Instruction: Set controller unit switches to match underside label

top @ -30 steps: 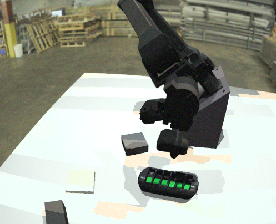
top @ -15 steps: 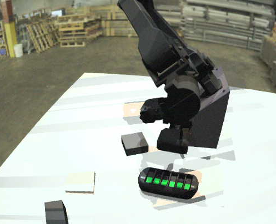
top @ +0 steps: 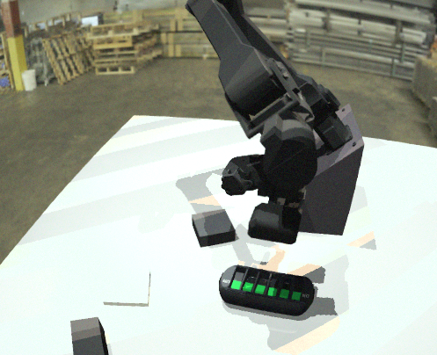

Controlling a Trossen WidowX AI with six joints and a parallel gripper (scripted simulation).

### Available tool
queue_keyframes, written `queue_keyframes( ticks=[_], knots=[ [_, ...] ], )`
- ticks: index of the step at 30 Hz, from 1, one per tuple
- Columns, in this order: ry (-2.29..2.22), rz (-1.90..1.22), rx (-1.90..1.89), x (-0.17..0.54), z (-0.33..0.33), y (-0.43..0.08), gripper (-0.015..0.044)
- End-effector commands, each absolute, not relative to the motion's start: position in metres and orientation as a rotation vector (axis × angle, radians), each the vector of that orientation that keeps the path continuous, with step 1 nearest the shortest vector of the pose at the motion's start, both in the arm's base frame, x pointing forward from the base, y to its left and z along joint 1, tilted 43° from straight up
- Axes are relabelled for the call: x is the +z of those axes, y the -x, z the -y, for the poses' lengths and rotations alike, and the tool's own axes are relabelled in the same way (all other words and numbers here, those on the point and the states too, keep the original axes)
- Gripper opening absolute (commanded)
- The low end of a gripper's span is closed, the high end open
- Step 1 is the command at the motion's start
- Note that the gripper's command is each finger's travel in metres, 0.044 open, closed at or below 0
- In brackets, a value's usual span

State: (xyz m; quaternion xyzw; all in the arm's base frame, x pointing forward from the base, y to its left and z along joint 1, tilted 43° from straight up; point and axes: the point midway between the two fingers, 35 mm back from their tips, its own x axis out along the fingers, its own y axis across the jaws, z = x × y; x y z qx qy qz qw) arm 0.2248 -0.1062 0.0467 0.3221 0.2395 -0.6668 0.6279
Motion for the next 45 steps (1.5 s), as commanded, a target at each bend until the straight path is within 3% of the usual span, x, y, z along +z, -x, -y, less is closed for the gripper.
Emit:
queue_keyframes(
  ticks=[1,12,15,32,45],
  knots=[
    [-0.738,-0.549,-1.529,0.047,0.106,-0.225,0.0131],
    [-0.738,-0.549,-1.529,0.047,0.106,-0.225,0.0420],
    [-0.738,-0.549,-1.529,0.047,0.106,-0.225,0.0440],
    [-0.784,-0.424,-1.254,-0.027,0.104,-0.215,0.0000],
    [-0.784,-0.425,-1.255,-0.031,0.107,-0.216,0.0000]
  ],
)
